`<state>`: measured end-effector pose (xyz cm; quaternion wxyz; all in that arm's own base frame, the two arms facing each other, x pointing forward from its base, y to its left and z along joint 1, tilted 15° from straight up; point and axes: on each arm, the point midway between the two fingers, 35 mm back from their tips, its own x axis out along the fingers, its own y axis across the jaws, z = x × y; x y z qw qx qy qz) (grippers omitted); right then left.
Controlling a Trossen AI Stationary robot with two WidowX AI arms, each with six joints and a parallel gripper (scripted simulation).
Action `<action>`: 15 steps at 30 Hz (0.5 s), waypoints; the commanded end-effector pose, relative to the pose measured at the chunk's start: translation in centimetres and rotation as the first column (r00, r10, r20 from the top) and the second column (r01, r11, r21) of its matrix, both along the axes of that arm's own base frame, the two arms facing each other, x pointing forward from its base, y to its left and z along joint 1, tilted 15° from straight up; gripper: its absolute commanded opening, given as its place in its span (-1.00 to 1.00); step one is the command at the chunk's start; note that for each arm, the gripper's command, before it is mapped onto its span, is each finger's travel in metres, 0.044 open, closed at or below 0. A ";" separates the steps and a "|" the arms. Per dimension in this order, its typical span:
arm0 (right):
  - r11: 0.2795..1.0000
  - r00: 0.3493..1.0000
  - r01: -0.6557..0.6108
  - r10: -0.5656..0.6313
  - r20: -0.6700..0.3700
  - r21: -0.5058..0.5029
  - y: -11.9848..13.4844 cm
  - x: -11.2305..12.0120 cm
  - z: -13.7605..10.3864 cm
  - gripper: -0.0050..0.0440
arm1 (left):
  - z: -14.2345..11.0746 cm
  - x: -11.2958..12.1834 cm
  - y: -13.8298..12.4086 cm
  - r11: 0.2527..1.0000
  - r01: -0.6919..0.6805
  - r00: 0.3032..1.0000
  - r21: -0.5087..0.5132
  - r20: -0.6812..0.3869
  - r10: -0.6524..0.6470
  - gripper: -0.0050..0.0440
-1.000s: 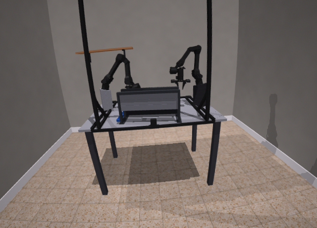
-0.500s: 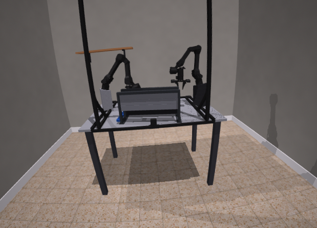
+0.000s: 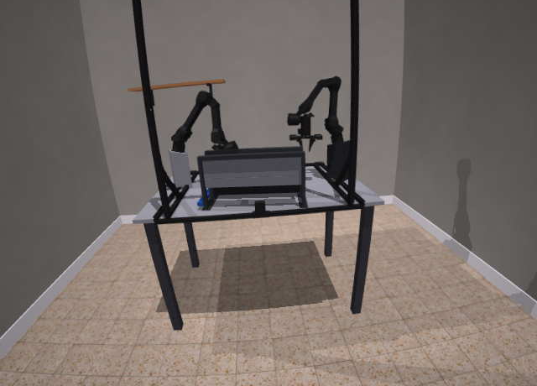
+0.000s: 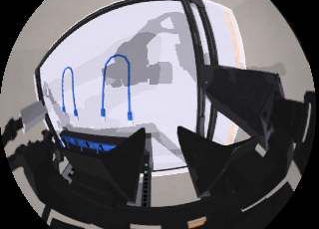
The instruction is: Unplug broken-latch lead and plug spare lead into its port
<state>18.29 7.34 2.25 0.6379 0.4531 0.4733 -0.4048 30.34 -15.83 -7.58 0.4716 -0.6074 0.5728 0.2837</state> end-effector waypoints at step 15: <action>1.000 1.000 0.000 0.000 0.000 0.000 0.0 0.0 0.0 -0.08 | 5.6 -1.3 1.8 1.000 0.000 1.000 0.000 0.000 0.000 -0.08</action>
